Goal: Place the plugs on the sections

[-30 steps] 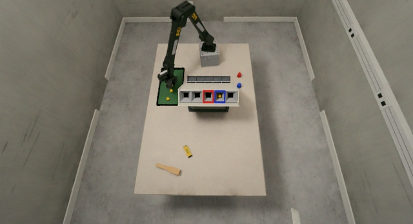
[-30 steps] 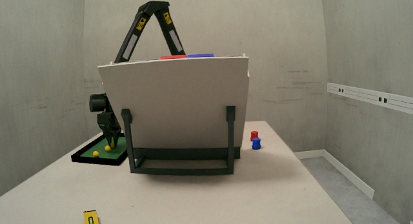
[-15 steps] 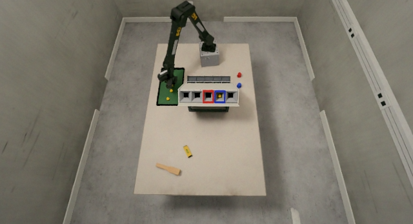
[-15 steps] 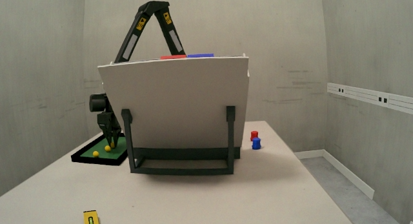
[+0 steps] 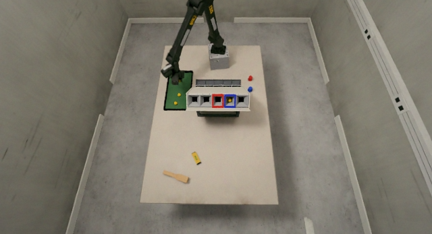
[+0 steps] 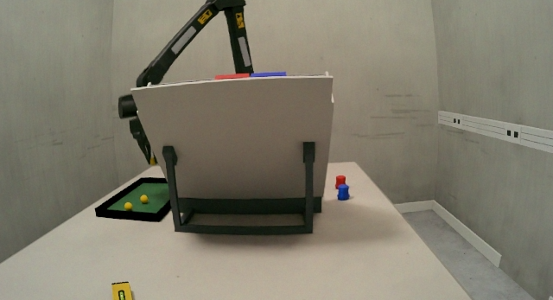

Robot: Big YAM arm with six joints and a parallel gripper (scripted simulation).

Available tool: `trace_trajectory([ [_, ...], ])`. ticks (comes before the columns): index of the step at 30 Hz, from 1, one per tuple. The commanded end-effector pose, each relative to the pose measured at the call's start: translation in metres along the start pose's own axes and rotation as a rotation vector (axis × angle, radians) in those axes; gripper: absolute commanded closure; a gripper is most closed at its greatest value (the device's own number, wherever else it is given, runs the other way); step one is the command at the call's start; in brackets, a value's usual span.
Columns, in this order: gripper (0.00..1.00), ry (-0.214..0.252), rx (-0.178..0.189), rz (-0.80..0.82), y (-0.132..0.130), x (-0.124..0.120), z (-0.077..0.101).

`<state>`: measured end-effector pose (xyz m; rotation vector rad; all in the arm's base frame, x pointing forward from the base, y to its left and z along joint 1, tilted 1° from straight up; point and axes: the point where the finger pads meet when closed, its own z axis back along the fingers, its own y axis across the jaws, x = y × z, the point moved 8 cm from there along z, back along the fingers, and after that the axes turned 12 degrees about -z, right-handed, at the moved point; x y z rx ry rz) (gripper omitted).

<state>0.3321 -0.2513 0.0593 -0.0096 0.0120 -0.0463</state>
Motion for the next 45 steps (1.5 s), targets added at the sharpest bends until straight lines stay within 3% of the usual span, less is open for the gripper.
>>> trace_trajectory([
  [1,1.0,-0.032,-0.018,0.006,-0.0123,0.0163,0.0394],
  [45,1.0,-0.009,-0.005,0.0,-0.0144,0.0195,0.0405],
])
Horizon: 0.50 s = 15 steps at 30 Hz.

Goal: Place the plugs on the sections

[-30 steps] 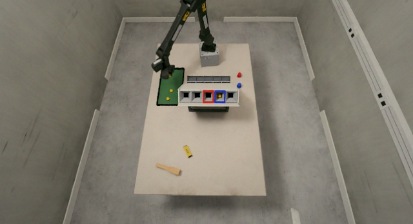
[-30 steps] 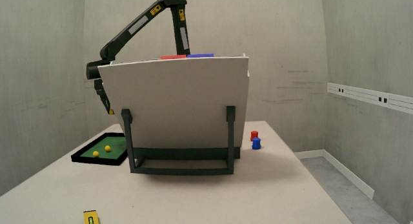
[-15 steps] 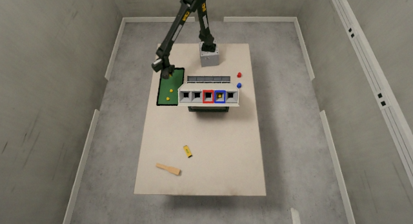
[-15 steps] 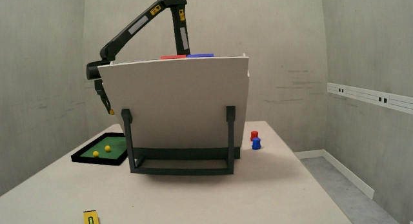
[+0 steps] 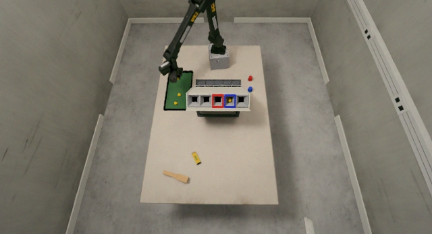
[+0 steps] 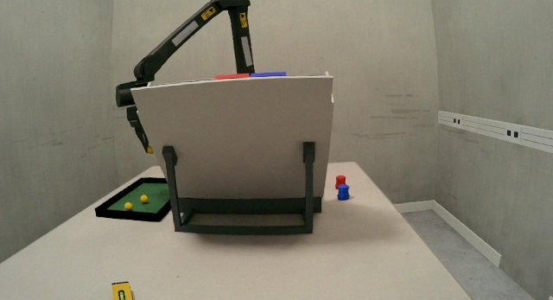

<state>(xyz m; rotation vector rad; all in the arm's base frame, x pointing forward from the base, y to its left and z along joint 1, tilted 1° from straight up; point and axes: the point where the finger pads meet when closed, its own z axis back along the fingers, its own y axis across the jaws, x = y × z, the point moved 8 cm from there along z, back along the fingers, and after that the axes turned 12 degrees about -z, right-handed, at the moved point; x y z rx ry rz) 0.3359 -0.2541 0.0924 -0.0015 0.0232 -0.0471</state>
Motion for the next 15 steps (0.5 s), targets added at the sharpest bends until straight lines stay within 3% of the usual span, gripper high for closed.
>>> trace_trajectory([
  [1,1.0,-0.02,-0.012,0.0,-0.0113,0.016,0.0077],
  [15,1.0,-0.015,-0.009,0.0,-0.0116,0.0163,0.0076],
])
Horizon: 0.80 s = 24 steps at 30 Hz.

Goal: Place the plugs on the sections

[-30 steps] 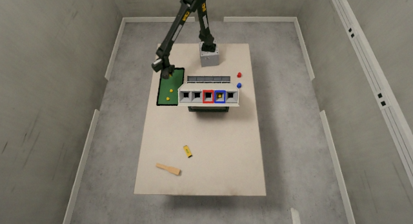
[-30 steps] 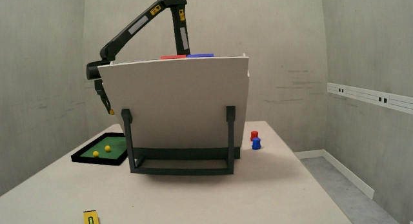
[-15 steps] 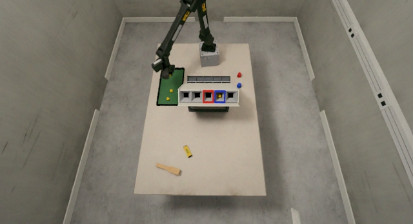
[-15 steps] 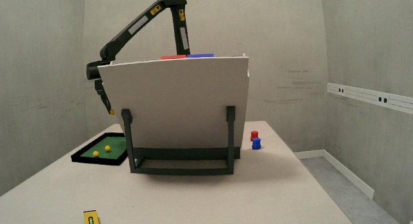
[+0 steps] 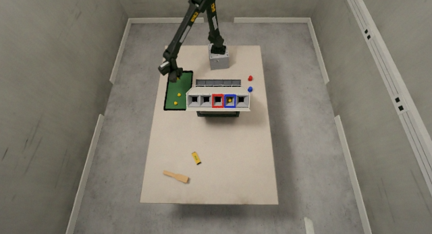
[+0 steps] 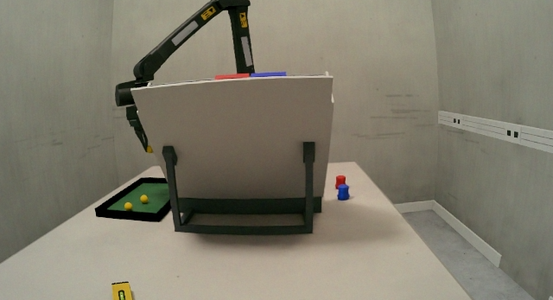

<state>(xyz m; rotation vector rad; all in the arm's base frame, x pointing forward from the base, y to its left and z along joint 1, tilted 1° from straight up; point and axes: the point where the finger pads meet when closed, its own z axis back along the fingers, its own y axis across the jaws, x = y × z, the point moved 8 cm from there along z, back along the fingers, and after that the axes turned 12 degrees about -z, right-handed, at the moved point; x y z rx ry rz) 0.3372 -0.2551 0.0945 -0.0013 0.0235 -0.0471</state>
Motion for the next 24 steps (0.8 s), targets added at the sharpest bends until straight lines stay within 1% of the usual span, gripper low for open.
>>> trace_trajectory([
  [1,1.0,-0.015,-0.009,0.0,-0.0108,0.015,0.0055],
  [10,1.0,-0.013,-0.007,0.0,-0.0111,0.0149,0.0054],
  [24,1.0,-0.011,-0.006,0.0,-0.0157,0.0226,0.0069],
])
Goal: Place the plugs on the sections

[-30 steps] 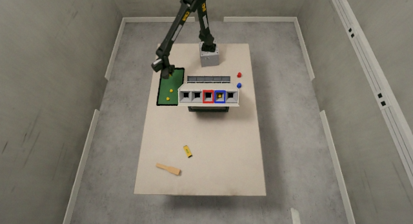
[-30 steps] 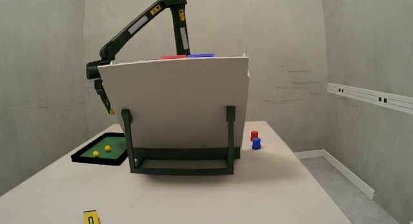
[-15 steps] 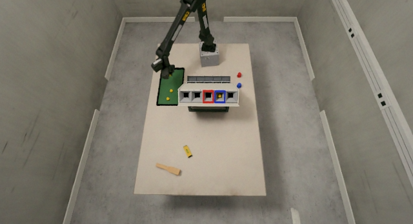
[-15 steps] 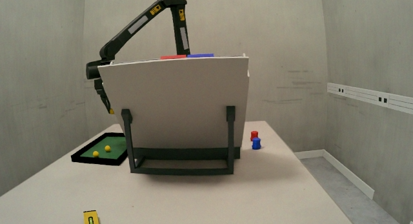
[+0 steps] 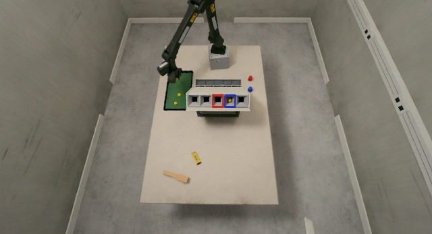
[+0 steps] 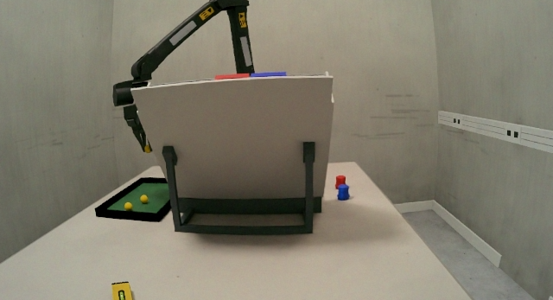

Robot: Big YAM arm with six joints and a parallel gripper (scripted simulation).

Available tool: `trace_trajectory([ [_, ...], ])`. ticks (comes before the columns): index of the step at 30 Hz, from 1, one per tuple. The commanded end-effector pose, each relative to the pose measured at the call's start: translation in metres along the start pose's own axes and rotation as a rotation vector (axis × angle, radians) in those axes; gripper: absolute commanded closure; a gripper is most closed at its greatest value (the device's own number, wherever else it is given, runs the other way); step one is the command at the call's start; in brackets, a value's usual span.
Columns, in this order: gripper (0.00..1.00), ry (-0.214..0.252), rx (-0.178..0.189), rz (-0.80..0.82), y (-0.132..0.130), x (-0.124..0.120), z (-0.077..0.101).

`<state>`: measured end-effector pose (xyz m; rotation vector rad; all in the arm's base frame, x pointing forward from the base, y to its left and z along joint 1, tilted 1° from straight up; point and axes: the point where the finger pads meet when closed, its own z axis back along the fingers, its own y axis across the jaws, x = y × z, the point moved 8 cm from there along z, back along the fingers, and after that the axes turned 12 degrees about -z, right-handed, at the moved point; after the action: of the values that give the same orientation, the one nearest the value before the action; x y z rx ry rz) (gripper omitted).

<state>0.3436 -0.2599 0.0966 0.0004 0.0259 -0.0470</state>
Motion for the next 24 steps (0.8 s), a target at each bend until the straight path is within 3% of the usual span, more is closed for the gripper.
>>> trace_trajectory([
  [1,1.0,-0.014,-0.008,0.0,-0.012,0.017,0.005],
  [20,1.0,-0.014,-0.008,0.0,-0.015,0.02,0.004],
  [24,1.0,-0.013,-0.008,0.0,-0.012,0.017,0.015],
])
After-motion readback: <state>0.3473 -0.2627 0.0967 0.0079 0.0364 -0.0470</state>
